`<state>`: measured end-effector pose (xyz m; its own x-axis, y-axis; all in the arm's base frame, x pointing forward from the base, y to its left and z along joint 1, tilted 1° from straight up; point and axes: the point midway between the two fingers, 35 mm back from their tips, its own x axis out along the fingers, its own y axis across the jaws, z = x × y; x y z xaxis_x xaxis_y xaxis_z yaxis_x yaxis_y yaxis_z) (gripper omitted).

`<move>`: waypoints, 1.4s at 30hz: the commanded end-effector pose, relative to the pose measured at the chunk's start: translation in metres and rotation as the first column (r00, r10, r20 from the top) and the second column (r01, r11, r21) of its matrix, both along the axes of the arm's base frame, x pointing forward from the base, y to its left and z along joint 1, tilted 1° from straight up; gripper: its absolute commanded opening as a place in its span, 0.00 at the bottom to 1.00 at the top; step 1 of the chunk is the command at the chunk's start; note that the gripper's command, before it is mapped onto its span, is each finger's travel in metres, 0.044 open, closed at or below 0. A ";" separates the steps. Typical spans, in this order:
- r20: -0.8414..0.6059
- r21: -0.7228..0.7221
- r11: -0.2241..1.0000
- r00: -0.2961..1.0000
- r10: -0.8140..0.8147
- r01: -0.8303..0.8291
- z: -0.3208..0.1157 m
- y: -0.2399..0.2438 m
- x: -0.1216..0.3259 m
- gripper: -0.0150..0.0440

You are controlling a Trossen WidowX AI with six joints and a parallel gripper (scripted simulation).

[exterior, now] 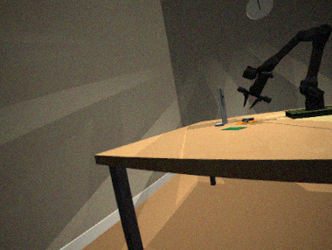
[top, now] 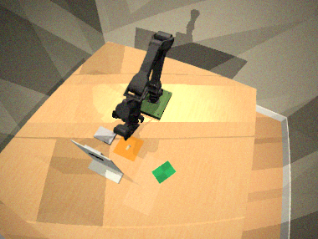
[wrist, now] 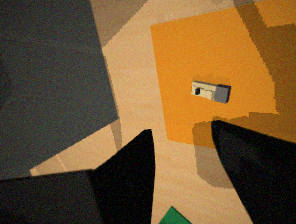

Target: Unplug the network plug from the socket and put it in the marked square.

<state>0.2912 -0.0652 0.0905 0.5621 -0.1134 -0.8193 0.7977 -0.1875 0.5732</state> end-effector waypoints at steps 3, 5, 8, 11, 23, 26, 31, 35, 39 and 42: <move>0.013 -0.003 1.000 1.000 0.007 -0.007 0.015 0.000 0.000 0.52; 0.013 -0.003 1.000 1.000 0.007 -0.006 0.019 0.000 0.000 0.52; 0.012 -0.003 1.000 1.000 0.006 -0.006 0.024 0.000 -0.001 0.52; 0.012 -0.003 1.000 1.000 0.006 -0.006 0.029 0.001 -0.002 0.52; 0.000 0.000 1.000 1.000 0.000 0.000 0.038 0.000 -0.004 0.52; 0.002 0.000 1.000 1.000 0.000 0.000 0.047 0.000 -0.003 0.52; 0.004 -0.001 1.000 1.000 0.001 -0.001 0.063 -0.001 -0.001 0.52; 0.005 -0.001 1.000 1.000 0.002 -0.002 0.076 -0.001 0.000 0.52; 0.007 -0.001 1.000 1.000 0.003 -0.003 0.089 -0.001 0.000 0.52; 0.008 -0.002 1.000 1.000 0.004 -0.004 0.098 -0.001 -0.001 0.52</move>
<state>0.2900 -0.0667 0.1761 0.5654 -0.1163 -0.8166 0.7944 -0.1898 0.5770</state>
